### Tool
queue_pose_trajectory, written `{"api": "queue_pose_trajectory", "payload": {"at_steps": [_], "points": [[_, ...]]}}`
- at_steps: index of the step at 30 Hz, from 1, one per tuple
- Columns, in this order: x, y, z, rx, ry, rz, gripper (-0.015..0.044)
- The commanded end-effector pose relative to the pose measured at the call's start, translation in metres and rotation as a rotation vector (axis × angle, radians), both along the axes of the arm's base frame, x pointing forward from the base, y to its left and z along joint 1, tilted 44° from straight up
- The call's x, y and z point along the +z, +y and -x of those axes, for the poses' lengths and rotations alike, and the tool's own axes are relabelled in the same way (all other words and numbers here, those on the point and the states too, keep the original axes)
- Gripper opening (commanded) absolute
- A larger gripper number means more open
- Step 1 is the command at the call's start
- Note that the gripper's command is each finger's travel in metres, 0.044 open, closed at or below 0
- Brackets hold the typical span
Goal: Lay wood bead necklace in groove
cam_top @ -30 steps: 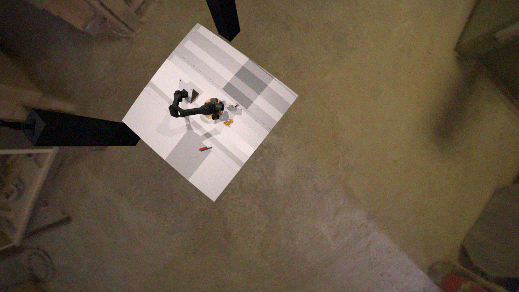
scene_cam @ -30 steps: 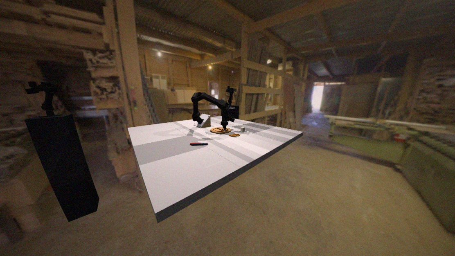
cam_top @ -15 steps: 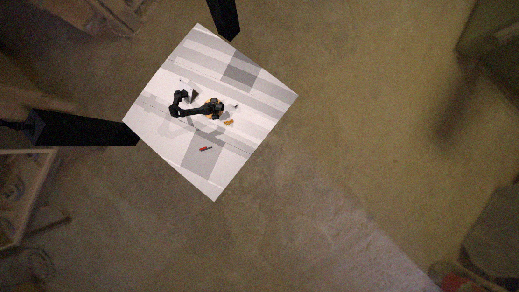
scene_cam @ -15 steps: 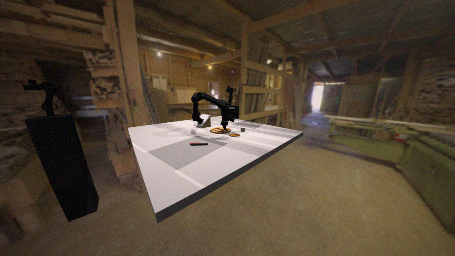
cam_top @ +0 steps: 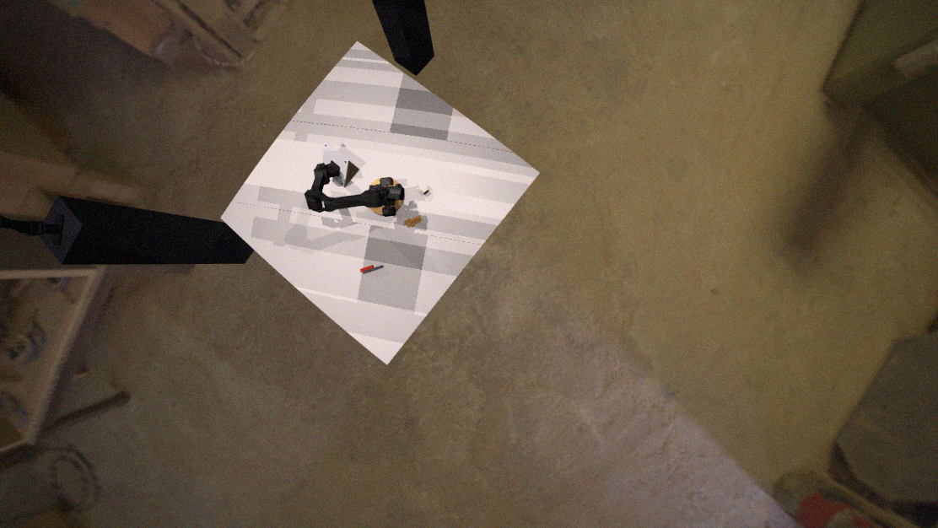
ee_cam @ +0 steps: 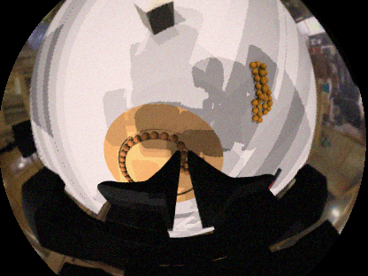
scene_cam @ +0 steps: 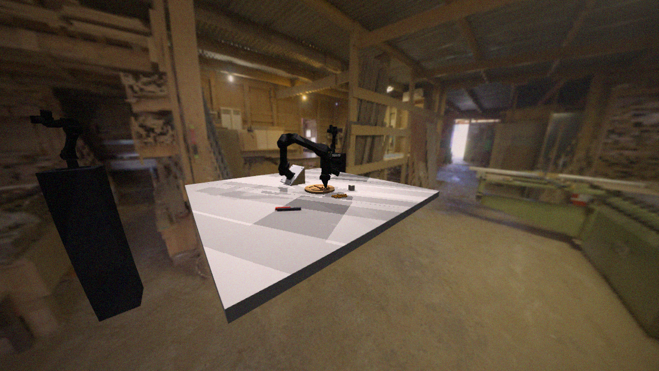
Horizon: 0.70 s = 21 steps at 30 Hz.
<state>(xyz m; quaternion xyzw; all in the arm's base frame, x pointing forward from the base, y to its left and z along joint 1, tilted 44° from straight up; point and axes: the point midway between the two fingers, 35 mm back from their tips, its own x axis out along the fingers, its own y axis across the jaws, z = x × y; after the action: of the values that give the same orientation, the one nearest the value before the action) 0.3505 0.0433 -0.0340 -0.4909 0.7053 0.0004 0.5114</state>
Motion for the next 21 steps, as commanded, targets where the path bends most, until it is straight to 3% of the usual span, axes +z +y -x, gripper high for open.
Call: {"api": "queue_pose_trajectory", "payload": {"at_steps": [1, 14, 21], "points": [[0.0023, -0.0016, -0.0077, 0.0, -0.004, 0.001, 0.0], [-0.0039, -0.0086, -0.0095, 0.0, -0.004, 0.002, 0.0], [-0.0024, -0.0052, -0.0097, -0.001, -0.007, -0.005, 0.0184]]}}
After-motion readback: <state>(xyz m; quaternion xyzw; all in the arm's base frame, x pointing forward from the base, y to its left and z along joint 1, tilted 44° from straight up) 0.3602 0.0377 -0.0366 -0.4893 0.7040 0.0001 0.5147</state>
